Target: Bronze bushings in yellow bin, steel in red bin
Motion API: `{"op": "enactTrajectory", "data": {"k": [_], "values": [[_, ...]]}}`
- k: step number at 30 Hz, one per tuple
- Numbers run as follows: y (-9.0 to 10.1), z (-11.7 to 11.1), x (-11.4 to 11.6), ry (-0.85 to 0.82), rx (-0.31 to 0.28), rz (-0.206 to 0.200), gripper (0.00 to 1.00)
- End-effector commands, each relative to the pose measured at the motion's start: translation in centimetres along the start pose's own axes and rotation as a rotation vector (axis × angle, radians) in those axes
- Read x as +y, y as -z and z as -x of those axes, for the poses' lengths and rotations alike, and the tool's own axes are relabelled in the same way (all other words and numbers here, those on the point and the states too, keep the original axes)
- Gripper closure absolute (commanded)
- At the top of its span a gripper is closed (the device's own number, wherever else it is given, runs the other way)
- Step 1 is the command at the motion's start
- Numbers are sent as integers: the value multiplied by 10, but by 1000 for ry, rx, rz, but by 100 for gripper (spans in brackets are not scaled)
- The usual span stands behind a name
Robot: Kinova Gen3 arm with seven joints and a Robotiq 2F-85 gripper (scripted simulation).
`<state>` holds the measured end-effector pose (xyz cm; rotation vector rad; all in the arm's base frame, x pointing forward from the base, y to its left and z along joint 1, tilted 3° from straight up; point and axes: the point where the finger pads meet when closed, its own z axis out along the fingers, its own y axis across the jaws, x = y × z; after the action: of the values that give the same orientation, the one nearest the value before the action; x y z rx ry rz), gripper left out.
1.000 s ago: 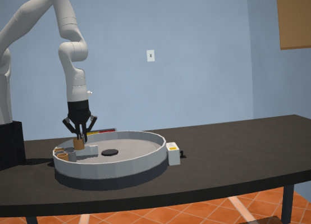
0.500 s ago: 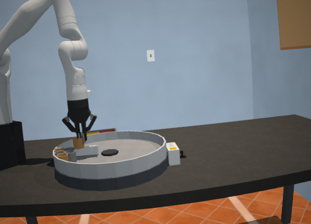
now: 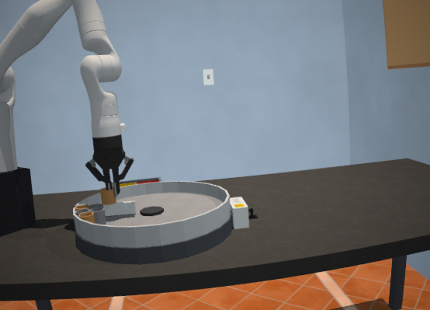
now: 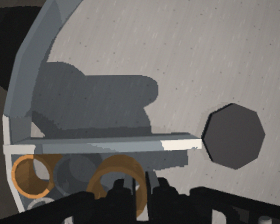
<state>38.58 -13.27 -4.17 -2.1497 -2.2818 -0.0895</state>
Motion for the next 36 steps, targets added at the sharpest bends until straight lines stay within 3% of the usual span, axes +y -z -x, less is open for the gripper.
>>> {"op": "enactTrajectory", "data": {"k": [1,17,24,27,32,36], "values": [[2,0,1,1,-1,4,100],[5,0,1,1,-1,4,100],[25,0,1,1,-1,4,100],[25,0,1,1,-1,4,100],[45,0,1,1,-1,4,100],[45,0,1,1,-1,4,100]]}}
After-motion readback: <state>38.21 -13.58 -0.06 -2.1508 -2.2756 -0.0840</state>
